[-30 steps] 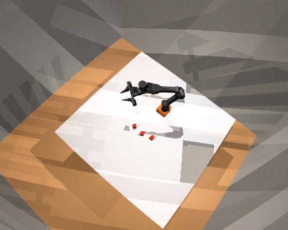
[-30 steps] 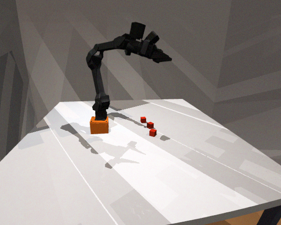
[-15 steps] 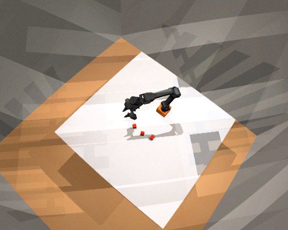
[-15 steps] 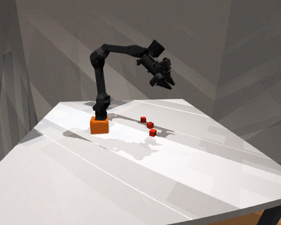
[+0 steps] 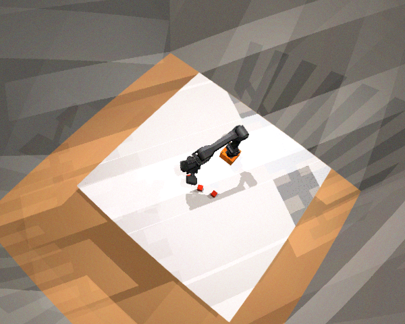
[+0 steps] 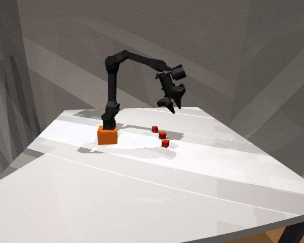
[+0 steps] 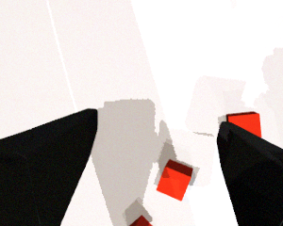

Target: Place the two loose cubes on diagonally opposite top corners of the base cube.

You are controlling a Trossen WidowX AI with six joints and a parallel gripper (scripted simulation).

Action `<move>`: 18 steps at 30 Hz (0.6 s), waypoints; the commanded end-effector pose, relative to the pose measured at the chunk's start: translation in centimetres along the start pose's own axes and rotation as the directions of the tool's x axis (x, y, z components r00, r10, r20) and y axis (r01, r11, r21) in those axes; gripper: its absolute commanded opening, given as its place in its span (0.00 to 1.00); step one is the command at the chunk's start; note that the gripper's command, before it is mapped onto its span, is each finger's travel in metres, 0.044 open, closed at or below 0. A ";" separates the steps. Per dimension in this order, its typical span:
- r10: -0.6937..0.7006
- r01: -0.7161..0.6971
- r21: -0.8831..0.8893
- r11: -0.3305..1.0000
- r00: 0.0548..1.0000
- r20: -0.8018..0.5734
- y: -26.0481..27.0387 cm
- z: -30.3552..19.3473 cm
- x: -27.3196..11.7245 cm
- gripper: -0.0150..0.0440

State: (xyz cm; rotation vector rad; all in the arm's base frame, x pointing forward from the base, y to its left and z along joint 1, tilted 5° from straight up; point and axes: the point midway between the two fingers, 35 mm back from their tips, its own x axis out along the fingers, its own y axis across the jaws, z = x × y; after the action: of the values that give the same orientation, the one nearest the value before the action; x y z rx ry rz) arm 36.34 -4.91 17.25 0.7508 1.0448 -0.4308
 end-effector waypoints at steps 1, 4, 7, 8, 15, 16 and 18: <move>-0.084 0.092 0.065 0.994 0.989 -0.126 0.1 -3.7 1.9 0.70; -0.140 0.161 0.096 0.982 0.971 -0.196 0.1 -6.1 2.8 0.70; -0.201 0.238 0.118 0.964 0.945 -0.259 0.0 -8.4 3.5 0.70; -0.222 0.264 0.124 0.956 0.934 -0.279 -0.1 -9.1 3.6 0.70; -0.255 0.305 0.130 0.943 0.917 -0.306 -0.2 -10.2 3.9 0.70; -0.255 0.305 0.130 0.943 0.917 -0.306 -0.2 -10.2 3.9 0.70; -0.255 0.305 0.130 0.943 0.917 -0.306 -0.2 -10.2 3.9 0.70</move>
State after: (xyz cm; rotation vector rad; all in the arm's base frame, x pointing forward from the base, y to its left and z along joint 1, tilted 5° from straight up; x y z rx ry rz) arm 31.99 2.38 11.01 0.8401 1.3962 -0.6642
